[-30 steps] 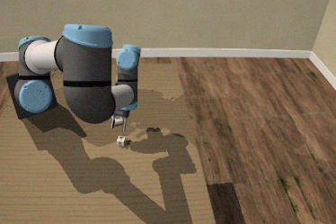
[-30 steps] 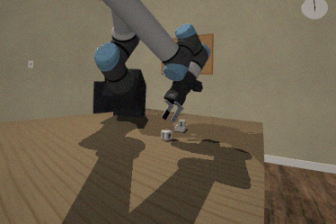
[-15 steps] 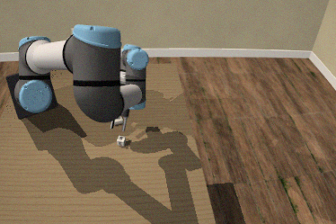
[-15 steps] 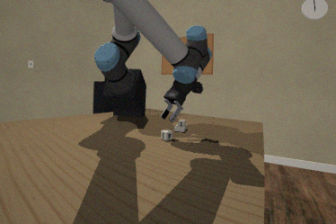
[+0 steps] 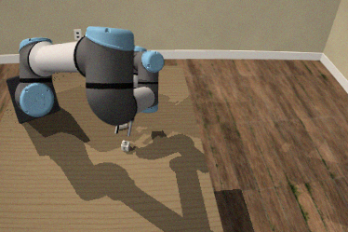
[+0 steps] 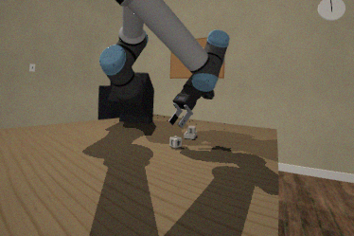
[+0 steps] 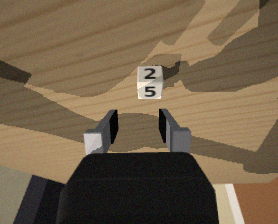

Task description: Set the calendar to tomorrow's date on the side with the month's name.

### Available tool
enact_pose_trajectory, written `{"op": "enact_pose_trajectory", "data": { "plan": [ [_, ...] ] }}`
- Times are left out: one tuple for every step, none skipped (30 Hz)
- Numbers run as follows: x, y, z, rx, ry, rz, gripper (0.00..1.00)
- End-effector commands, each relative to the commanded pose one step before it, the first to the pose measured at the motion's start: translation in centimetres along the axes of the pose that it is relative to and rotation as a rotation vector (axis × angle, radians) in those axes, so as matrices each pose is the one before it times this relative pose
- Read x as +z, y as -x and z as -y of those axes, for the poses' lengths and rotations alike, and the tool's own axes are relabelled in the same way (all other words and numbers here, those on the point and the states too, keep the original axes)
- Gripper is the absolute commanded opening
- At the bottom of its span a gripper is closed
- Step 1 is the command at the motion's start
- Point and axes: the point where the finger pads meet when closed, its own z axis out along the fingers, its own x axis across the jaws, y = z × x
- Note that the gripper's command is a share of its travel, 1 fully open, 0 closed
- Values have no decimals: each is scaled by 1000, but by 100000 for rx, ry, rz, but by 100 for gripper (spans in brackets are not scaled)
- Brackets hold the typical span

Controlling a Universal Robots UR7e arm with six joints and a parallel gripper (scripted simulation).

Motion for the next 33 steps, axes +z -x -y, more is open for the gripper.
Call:
{"op": "enact_pose_trajectory", "data": {
  "plan": [
    [-25,-259,-319,261,2748,-1479,87],
    [1,-56,-57,19,264,-157,87],
    [0,0,0,0,0,0,87],
    [0,0,0,0,0,0,87],
    [1,-56,-56,19,253,-155,87],
    [1,-55,-54,18,241,-152,87],
    [1,-55,-52,18,230,-149,87],
    [1,-54,-50,17,218,-146,87],
    [1,-53,-48,16,207,-141,87],
    [1,-51,-46,16,196,-137,87],
    [1,-50,-44,15,185,-132,87],
    [1,-48,-41,14,174,-127,87],
    [1,-46,-39,14,163,-121,87],
    [0,-44,-37,13,152,-115,87],
    [0,-42,-34,12,142,-109,87],
    [0,-39,-32,11,131,-102,87],
    [0,-37,-30,11,121,-96,87],
    [0,-35,-28,10,111,-89,87],
    [0,-32,-25,9,102,-83,87],
    [0,0,0,0,0,0,87],
    [0,0,0,0,0,0,87],
    [0,-30,-23,8,92,-76,87],
    [0,-27,-21,8,83,-69,87],
    [0,-24,-19,7,75,-63,87],
    [0,-22,-17,6,67,-56,87],
    [0,-20,-15,5,59,-50,87],
    [0,-17,-13,5,51,-44,87],
    [0,-15,-11,4,44,-38,87],
    [0,-13,-9,3,37,-32,87],
    [0,-11,-8,3,31,-27,87],
    [0,-9,-6,2,25,-22,87],
    [0,-7,-5,2,20,-17,87],
    [0,-5,-4,1,15,-13,87]
  ]
}}
